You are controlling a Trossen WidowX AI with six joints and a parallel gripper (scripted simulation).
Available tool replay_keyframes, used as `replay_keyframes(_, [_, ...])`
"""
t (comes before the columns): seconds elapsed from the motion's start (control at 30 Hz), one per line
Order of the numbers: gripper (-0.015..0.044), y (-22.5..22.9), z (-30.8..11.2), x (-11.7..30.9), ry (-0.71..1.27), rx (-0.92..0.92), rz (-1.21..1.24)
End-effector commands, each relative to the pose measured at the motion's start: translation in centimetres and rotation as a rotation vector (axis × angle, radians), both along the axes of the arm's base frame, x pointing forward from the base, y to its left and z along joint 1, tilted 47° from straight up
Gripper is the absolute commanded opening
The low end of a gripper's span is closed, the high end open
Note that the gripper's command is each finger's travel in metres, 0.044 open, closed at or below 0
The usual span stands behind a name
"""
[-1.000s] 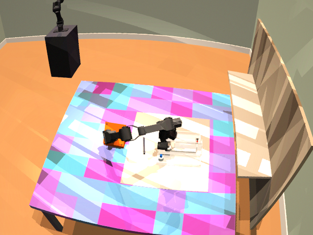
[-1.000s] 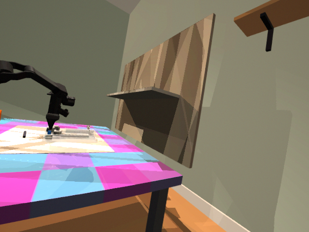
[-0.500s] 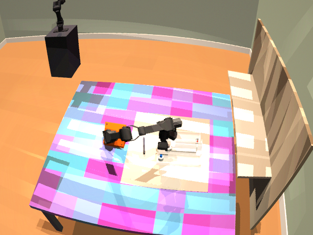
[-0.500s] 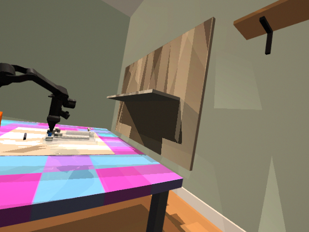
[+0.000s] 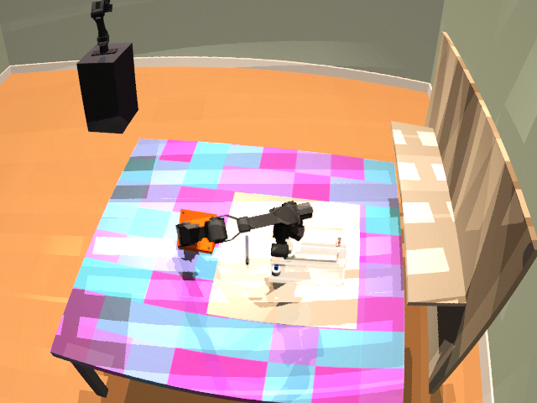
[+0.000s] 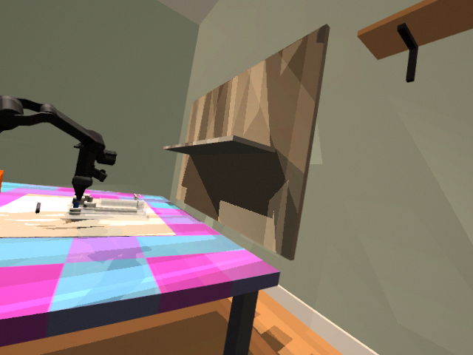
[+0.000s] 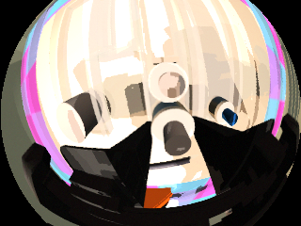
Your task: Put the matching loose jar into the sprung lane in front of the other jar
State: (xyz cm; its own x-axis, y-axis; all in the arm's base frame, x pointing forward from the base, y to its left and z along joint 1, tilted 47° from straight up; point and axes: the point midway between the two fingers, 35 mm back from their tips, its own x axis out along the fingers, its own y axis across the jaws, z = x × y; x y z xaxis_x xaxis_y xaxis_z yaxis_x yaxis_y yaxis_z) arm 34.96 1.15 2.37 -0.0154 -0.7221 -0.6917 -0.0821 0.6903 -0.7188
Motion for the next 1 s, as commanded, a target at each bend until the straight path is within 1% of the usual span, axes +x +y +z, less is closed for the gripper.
replay_keyframes(0.0, [0.0, 0.03, 0.23, 0.68, -0.025, -0.002, 0.006])
replay_keyframes(0.97, [0.0, -0.54, -0.32, 0.67, -0.025, -0.002, 0.006])
